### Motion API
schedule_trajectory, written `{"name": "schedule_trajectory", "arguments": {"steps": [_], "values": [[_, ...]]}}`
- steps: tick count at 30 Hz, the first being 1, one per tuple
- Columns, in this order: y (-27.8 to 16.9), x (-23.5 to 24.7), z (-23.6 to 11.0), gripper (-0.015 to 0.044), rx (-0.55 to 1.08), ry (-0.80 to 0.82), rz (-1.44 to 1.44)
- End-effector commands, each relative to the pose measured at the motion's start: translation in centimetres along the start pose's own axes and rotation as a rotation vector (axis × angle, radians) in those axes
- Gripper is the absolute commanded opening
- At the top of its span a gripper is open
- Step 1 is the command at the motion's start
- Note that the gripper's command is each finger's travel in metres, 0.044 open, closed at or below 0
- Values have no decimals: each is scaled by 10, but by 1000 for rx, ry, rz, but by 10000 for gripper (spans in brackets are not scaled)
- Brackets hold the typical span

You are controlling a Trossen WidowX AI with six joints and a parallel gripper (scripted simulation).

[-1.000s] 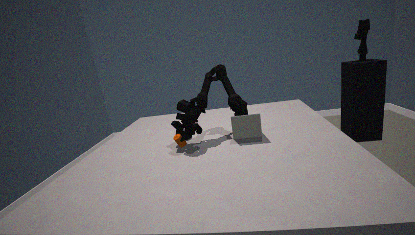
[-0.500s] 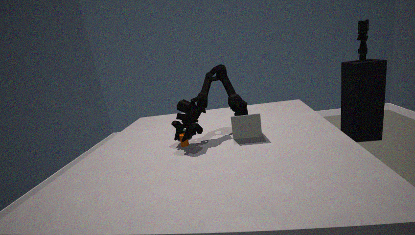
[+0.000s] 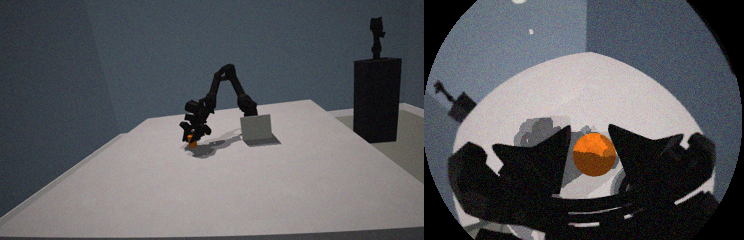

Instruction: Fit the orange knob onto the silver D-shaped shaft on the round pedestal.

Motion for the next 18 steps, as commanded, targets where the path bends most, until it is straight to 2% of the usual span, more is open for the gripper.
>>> {"name": "schedule_trajectory", "arguments": {"steps": [1,2,9,16,18], "values": [[0,0,0,260,-5,0,-5],[0,0,0,260,-5,0,-5],[0,0,0,440,-5,0,-5],[3,-1,-1,440,-4,0,-5],[20,-5,-11,440,-4,2,-3]]}}
Point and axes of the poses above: the point midway between the two fingers, 35 mm back from their tips, its own z axis out along the fingers, its own x axis across the jaws, y = z × x, the point moved 8 cm from there along -z, back along the fingers, and after that the axes turned 8 degrees about -z, right-handed, at the moved point
